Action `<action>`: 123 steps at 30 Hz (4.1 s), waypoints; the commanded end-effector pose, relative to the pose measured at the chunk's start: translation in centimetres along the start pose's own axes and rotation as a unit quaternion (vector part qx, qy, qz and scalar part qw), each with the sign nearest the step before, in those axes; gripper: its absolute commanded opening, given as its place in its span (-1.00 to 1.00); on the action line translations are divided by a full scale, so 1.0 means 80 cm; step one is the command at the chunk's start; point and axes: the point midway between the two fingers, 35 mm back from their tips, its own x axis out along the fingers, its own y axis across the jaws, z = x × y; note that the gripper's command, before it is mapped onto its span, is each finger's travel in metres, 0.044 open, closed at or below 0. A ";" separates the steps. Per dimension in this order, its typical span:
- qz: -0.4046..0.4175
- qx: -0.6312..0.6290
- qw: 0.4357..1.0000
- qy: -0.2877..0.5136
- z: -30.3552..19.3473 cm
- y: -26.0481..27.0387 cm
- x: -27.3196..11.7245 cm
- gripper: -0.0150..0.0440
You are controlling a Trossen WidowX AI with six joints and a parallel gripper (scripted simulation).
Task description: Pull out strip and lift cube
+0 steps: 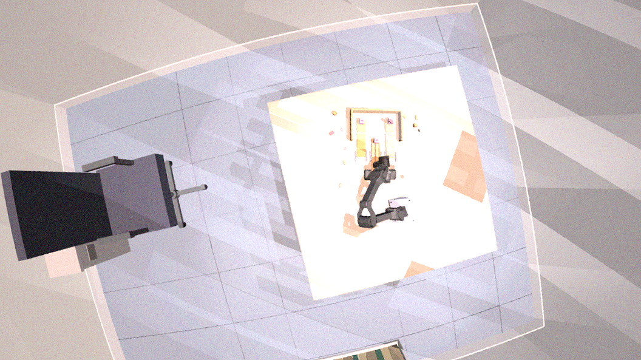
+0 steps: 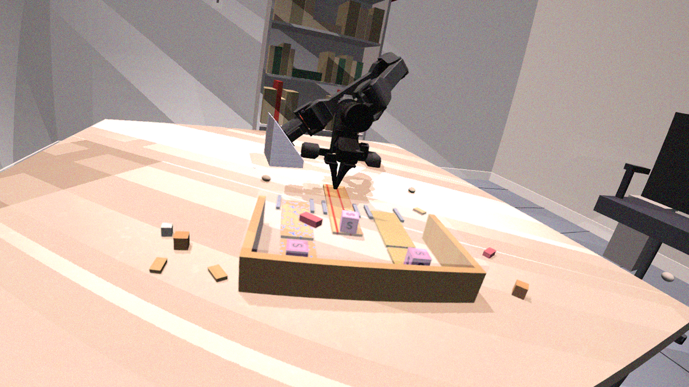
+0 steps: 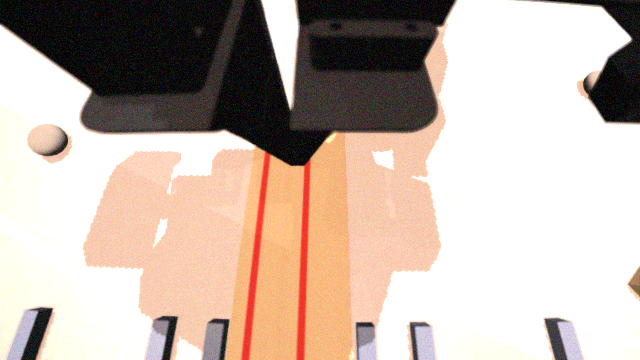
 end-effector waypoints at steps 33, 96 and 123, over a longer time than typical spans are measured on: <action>0.001 0.009 1.000 0.013 -0.072 -0.002 0.004 -0.49; -0.001 0.054 0.998 0.011 0.033 0.002 -0.054 1.00; -0.001 0.052 0.999 0.009 0.141 0.004 -0.065 1.00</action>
